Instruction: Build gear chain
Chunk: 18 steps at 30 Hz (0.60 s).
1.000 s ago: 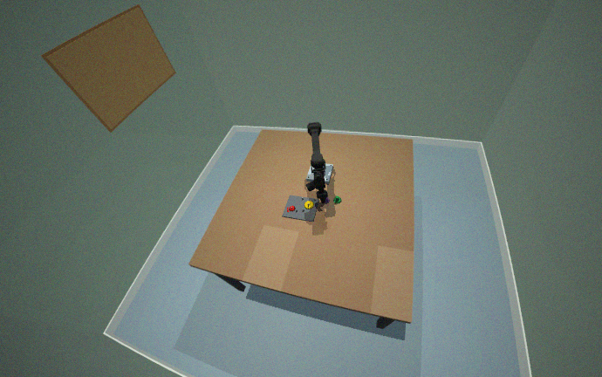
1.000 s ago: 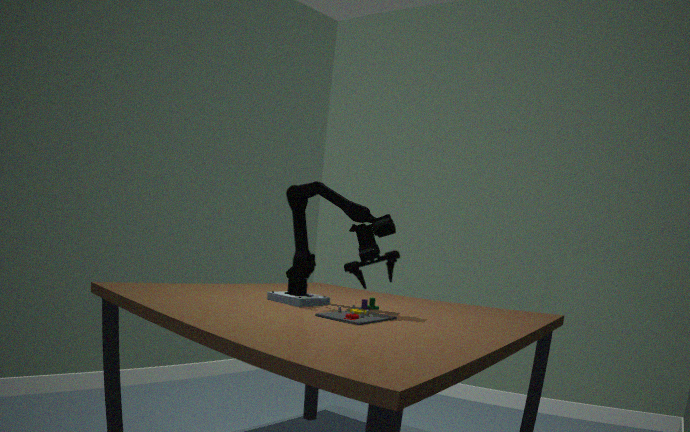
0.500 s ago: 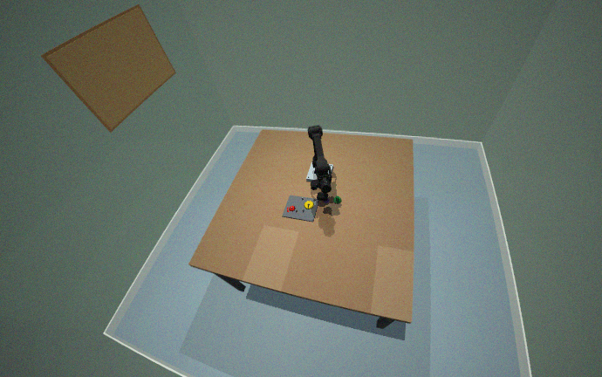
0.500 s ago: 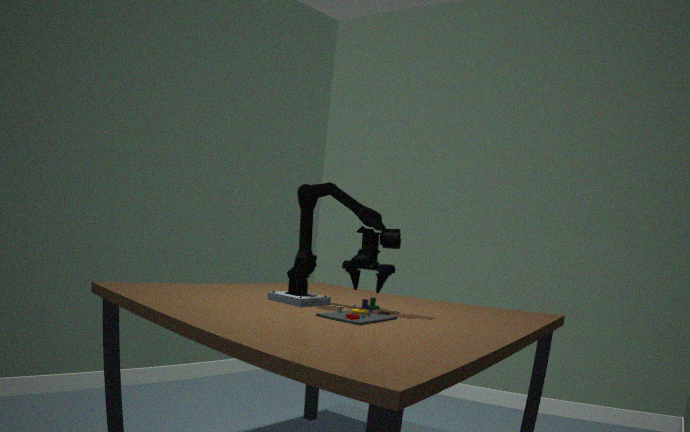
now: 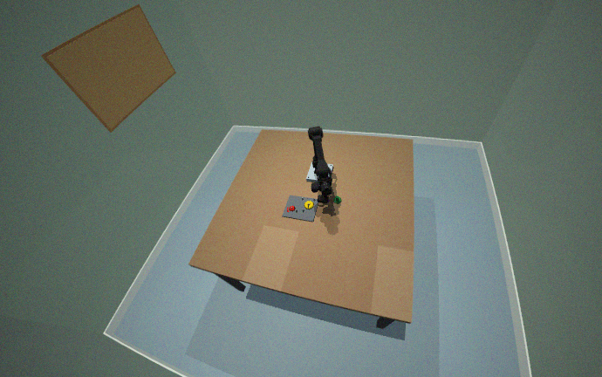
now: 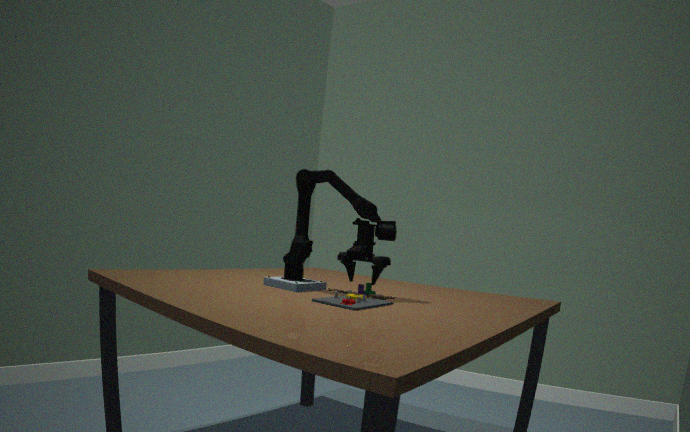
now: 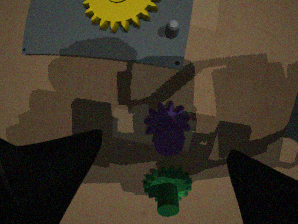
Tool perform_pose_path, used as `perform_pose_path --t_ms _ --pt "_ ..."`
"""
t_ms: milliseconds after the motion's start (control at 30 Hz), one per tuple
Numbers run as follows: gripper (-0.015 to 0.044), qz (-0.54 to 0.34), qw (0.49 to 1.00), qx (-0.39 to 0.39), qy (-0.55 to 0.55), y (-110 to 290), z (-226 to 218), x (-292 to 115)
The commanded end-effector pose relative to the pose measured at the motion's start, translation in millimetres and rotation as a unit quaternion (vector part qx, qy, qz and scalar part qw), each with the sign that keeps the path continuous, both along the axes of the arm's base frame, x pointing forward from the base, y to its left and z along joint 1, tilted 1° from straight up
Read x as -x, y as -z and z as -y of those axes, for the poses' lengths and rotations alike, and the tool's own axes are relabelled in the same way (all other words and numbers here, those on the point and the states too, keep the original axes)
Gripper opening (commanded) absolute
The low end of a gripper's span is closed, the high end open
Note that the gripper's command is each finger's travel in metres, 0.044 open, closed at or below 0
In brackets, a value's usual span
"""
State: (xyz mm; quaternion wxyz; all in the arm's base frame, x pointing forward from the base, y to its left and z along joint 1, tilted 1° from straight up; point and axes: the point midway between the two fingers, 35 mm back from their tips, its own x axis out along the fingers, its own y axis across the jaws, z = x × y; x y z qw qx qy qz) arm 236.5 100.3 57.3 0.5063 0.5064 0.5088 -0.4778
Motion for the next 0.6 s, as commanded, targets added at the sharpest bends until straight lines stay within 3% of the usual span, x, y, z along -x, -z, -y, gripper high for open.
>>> perform_pose_path --t_ms 0,367,567 --pt "0.0440 -0.002 1.000 0.004 0.002 8.3 0.7 0.3" --pt "0.0440 -0.002 1.000 0.004 0.002 17.0 0.5 0.4" --pt "0.0282 -0.002 1.000 0.004 0.002 17.0 0.5 0.4"
